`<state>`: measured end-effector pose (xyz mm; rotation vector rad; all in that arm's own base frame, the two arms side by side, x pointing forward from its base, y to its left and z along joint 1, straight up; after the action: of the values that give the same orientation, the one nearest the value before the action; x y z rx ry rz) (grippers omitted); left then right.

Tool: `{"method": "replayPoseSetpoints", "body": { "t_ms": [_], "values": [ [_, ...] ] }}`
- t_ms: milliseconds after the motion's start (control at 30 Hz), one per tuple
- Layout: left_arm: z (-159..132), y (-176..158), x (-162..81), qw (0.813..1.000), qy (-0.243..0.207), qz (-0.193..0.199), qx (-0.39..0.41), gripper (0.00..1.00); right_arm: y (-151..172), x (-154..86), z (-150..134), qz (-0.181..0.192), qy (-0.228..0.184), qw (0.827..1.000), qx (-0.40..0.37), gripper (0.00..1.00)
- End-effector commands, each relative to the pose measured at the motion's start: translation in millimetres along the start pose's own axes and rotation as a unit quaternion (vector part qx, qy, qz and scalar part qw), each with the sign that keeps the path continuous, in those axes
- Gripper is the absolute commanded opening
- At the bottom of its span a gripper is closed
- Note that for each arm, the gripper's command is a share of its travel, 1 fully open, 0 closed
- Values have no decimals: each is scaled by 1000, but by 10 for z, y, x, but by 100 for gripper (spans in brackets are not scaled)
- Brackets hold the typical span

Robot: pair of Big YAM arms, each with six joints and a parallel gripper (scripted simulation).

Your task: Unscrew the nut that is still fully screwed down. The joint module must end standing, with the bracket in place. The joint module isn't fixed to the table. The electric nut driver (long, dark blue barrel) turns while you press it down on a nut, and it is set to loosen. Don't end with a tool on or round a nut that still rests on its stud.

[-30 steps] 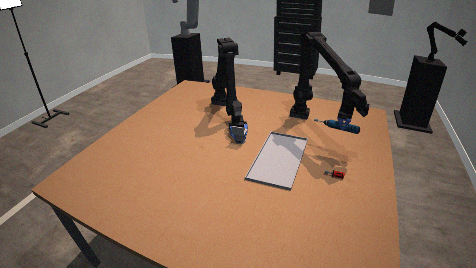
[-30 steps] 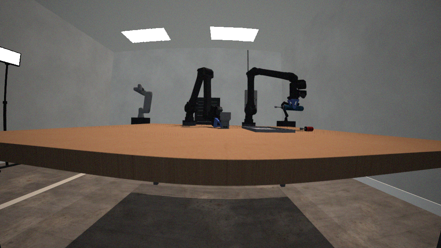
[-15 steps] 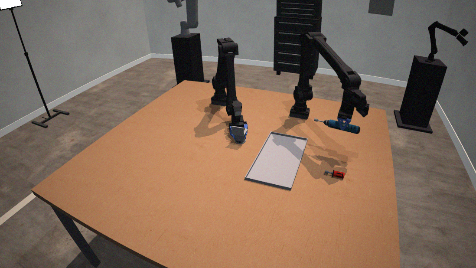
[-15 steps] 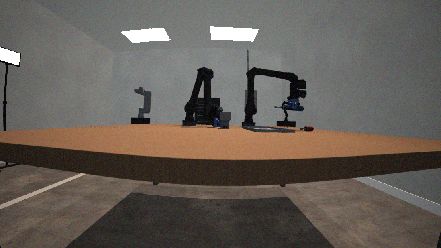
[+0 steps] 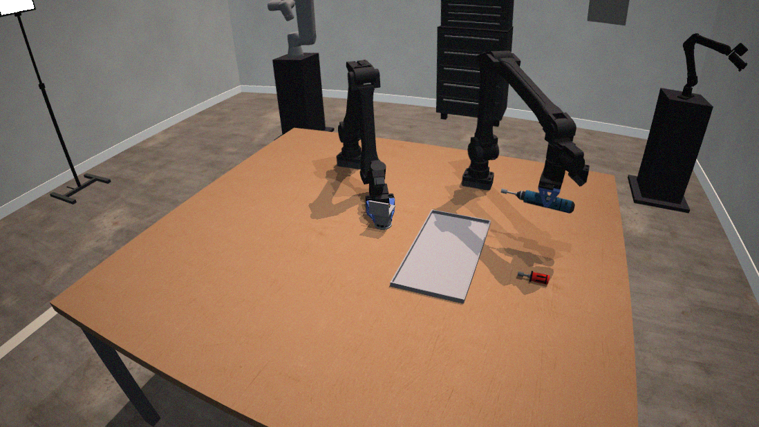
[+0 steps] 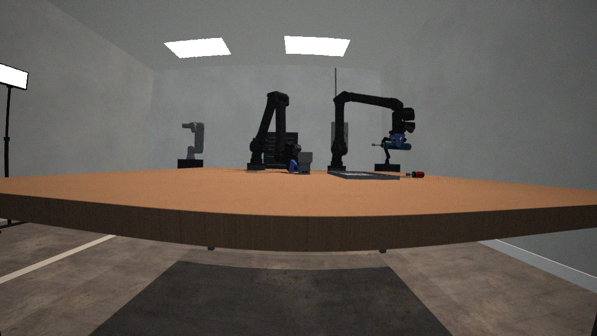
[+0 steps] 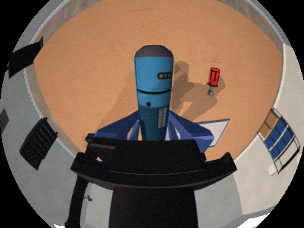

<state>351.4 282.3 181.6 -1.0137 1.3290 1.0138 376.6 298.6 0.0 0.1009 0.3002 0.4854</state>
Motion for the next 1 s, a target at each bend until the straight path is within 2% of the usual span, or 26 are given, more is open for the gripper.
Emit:
{"method": "replayPoseSetpoints", "body": {
  "t_ms": [0,100,300,367,500,600,700,767,900,967],
  "values": [
    [157,-207,-349,999,-31,-24,6,42,-34,0,-150,-5,19,1000,-8,59],
    [157,-207,-349,999,-31,-24,6,42,-34,0,-150,-5,19,1000,-8,59],
    [211,-247,-163,999,-36,-27,6,42,-34,0,-150,-5,19,1000,-8,59],
    [54,-129,16,1000,-20,-15,6,42,-34,0,-150,-5,19,1000,-8,59],
    [61,-135,192,1000,-11,-9,6,42,-34,0,-150,-5,19,1000,-8,59],
    [52,-127,56,1000,-24,-18,6,42,-34,0,-150,-5,19,1000,-8,59],
    [96,-160,46,999,-27,-21,6,42,-34,0,-150,-5,19,1000,-8,59],
    [61,-134,250,1000,-12,-9,6,42,-34,0,-150,-5,19,1000,-8,59],
    [60,-134,338,1000,-11,-9,6,42,-34,0,-150,-5,19,1000,-8,59],
    [57,-131,292,1000,-19,-15,6,42,-34,0,-150,-5,19,1000,-8,59]
  ]
}}
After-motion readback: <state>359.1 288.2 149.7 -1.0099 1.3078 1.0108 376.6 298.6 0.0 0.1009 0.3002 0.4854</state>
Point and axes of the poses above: on each arm, the point where the finger pads meet when closed, its own x axis out along the fingers, its own y axis across the jaws, z = x × y, the point moved 4 cm from there along -x, back along the fingers, and after that the axes turned 10 degrees about x, right-handed, at the moved point
